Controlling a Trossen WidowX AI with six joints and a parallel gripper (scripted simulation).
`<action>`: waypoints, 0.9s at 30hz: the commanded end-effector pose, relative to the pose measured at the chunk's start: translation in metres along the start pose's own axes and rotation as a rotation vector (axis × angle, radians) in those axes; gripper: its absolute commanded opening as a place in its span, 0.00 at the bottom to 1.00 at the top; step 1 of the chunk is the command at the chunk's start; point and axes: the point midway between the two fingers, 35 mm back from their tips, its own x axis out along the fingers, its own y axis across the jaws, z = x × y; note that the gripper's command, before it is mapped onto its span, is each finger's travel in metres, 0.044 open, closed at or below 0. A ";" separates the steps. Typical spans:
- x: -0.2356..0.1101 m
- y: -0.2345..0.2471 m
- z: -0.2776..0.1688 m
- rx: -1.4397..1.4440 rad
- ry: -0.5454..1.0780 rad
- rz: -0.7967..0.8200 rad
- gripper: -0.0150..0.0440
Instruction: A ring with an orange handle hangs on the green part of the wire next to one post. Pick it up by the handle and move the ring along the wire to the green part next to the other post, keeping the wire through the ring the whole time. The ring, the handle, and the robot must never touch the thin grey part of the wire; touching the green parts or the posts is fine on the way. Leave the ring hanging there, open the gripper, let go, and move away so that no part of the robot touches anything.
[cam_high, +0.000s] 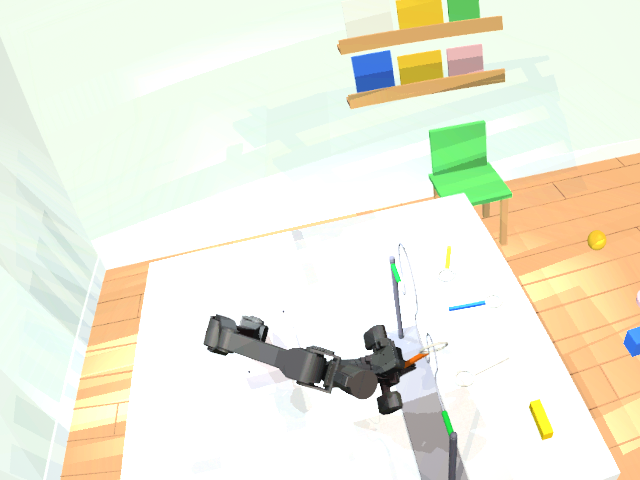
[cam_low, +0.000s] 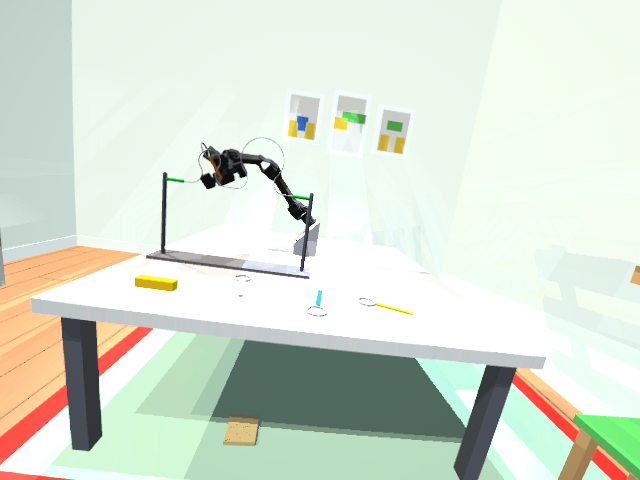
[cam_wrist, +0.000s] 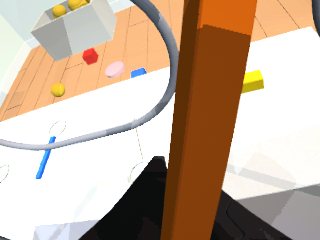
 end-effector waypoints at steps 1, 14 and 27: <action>0.000 -0.008 -0.001 -0.091 0.001 -0.054 0.00; -0.003 -0.031 0.005 -0.371 -0.007 -0.218 0.00; -0.009 -0.051 0.017 -0.651 -0.016 -0.380 0.00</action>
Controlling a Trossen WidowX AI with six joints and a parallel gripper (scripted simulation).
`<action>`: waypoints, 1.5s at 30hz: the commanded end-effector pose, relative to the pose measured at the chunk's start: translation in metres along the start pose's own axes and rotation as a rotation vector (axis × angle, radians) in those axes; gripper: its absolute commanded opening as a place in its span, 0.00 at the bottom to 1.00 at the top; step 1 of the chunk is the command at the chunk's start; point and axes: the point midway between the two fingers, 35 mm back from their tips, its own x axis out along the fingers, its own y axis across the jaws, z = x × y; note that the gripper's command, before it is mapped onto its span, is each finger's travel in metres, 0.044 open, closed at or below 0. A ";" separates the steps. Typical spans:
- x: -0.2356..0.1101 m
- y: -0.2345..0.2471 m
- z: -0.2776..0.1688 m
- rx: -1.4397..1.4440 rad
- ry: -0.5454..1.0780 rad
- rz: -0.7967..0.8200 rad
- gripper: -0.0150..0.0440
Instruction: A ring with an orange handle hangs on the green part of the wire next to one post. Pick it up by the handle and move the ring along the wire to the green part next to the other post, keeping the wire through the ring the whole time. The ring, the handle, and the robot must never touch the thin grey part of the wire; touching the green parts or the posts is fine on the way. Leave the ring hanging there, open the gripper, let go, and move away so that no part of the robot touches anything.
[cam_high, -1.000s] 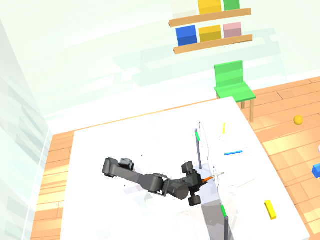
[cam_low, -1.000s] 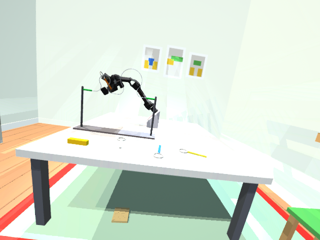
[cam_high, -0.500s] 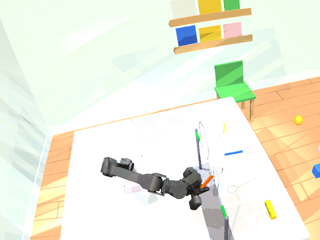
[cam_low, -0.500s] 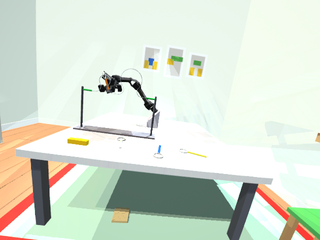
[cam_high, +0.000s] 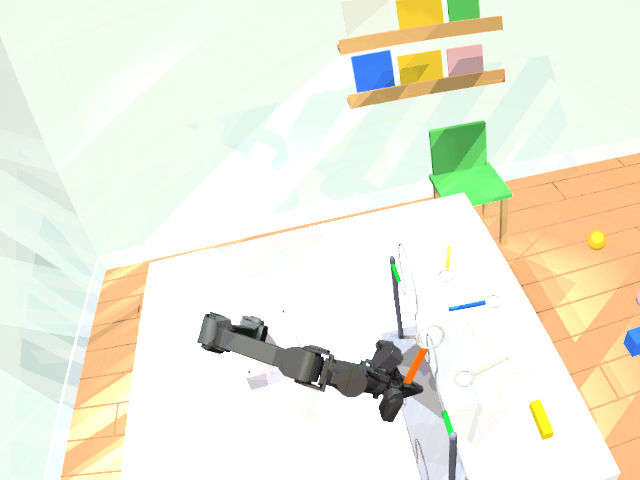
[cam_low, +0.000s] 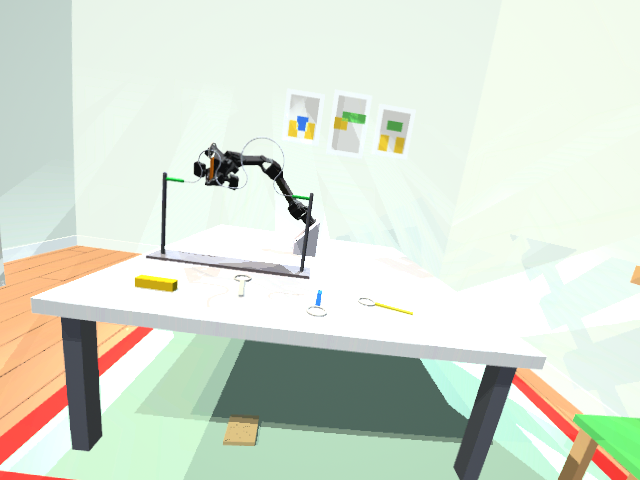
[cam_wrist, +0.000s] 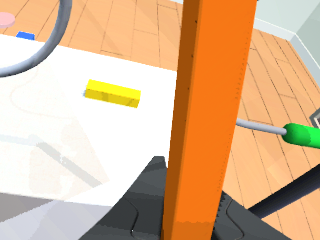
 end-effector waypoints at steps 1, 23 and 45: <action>0.000 -0.007 -0.001 -0.090 0.002 -0.052 0.00; -0.006 -0.045 0.012 -0.565 -0.017 -0.324 0.00; -0.021 -0.071 0.041 -1.039 -0.036 -0.591 0.00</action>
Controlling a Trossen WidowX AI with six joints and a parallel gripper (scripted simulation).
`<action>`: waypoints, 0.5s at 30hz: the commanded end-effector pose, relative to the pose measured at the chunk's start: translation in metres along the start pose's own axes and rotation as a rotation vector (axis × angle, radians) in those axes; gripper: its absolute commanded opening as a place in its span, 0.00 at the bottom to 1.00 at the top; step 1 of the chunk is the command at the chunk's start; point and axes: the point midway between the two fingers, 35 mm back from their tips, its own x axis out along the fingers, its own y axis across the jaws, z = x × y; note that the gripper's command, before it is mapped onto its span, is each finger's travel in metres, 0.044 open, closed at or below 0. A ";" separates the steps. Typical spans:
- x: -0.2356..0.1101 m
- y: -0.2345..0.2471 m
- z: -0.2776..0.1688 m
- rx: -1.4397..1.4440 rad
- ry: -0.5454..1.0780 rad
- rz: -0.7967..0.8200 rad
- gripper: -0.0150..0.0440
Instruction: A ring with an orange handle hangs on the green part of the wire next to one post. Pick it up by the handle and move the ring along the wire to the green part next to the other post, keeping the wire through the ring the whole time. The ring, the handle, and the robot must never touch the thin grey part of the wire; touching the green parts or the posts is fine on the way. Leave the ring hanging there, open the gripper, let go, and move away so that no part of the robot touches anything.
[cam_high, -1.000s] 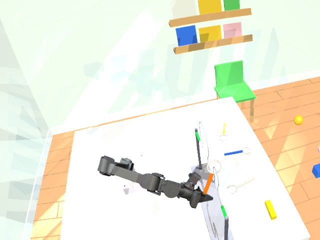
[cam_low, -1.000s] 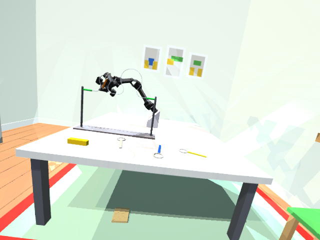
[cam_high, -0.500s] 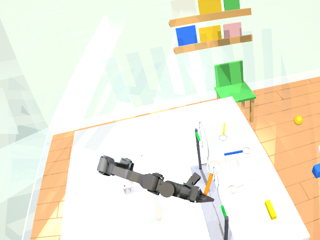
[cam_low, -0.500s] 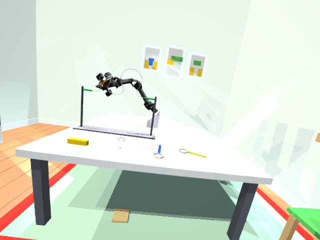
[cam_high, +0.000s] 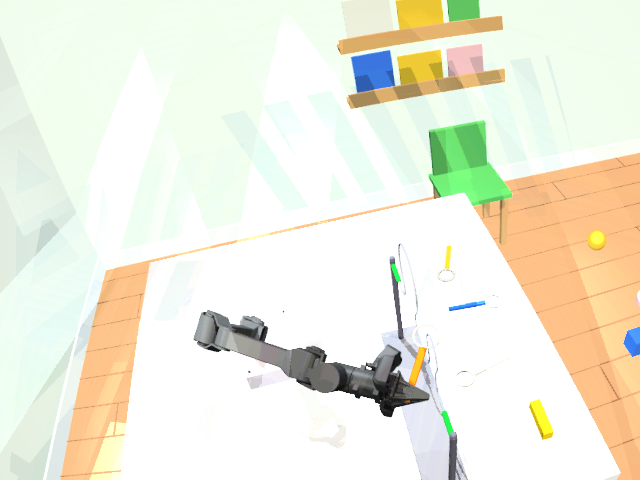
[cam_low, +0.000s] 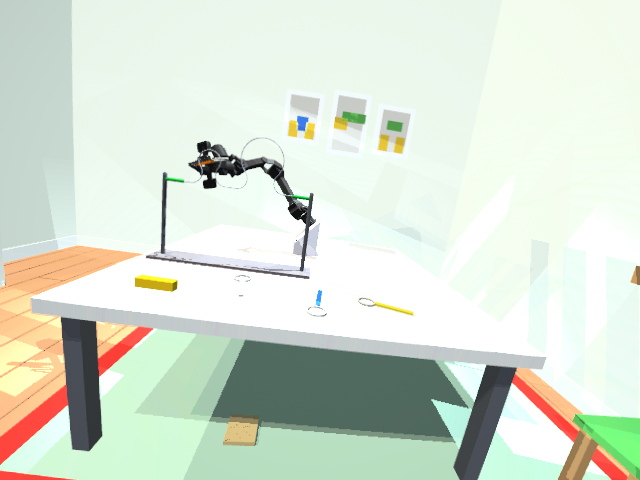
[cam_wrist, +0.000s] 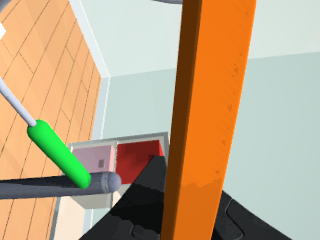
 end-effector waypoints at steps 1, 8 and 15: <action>0.000 -0.006 0.001 -0.089 -0.008 -0.049 0.00; 0.000 -0.019 0.003 -0.236 -0.014 -0.132 0.00; -0.002 -0.029 0.007 -0.370 -0.019 -0.207 0.00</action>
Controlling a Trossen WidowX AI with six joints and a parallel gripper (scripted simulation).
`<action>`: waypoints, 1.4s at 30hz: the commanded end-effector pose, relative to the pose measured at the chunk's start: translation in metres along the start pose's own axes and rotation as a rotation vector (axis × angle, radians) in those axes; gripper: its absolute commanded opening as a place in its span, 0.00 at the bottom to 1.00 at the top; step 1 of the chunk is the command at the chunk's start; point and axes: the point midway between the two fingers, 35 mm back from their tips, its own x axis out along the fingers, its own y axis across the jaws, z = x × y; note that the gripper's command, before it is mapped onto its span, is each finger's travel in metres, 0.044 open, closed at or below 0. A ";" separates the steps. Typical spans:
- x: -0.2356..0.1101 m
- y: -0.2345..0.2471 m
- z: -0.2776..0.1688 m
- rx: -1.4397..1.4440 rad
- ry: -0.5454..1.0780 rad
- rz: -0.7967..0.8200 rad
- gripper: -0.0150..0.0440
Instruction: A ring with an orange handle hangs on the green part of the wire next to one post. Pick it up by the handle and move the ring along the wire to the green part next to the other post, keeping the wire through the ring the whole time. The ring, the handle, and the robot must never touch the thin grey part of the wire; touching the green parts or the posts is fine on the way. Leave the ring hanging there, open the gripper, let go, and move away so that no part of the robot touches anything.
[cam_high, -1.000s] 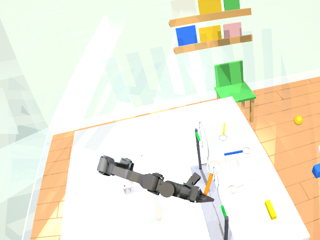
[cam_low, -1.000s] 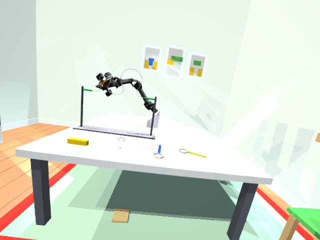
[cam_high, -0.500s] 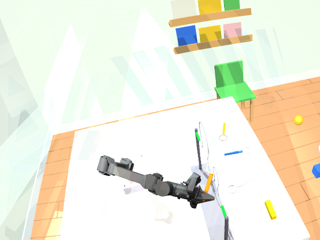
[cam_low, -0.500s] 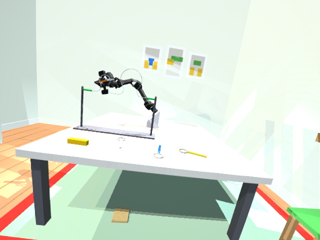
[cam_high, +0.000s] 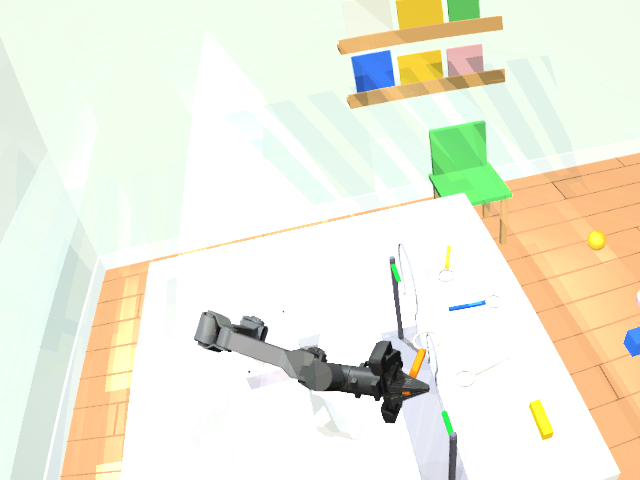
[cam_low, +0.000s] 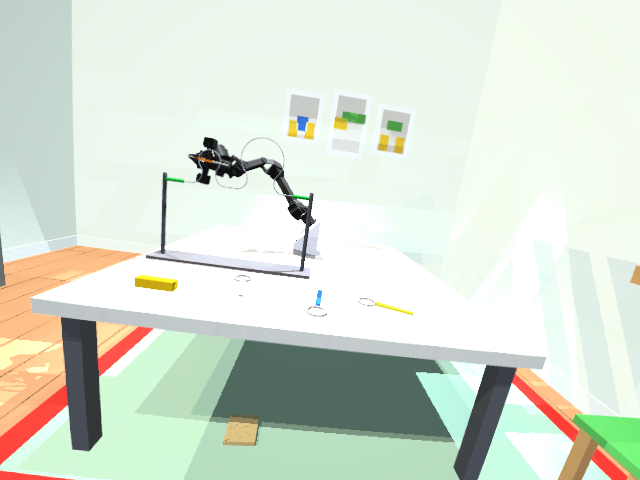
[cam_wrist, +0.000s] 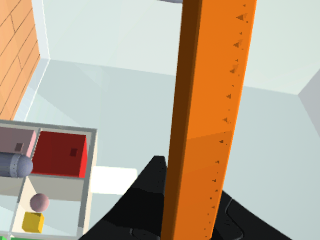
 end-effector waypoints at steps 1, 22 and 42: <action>0.000 -0.005 0.001 -0.078 -0.007 -0.044 0.00; 0.002 -0.004 -0.002 -0.214 -0.011 -0.121 0.00; 0.002 0.056 -0.007 0.096 0.003 0.053 0.00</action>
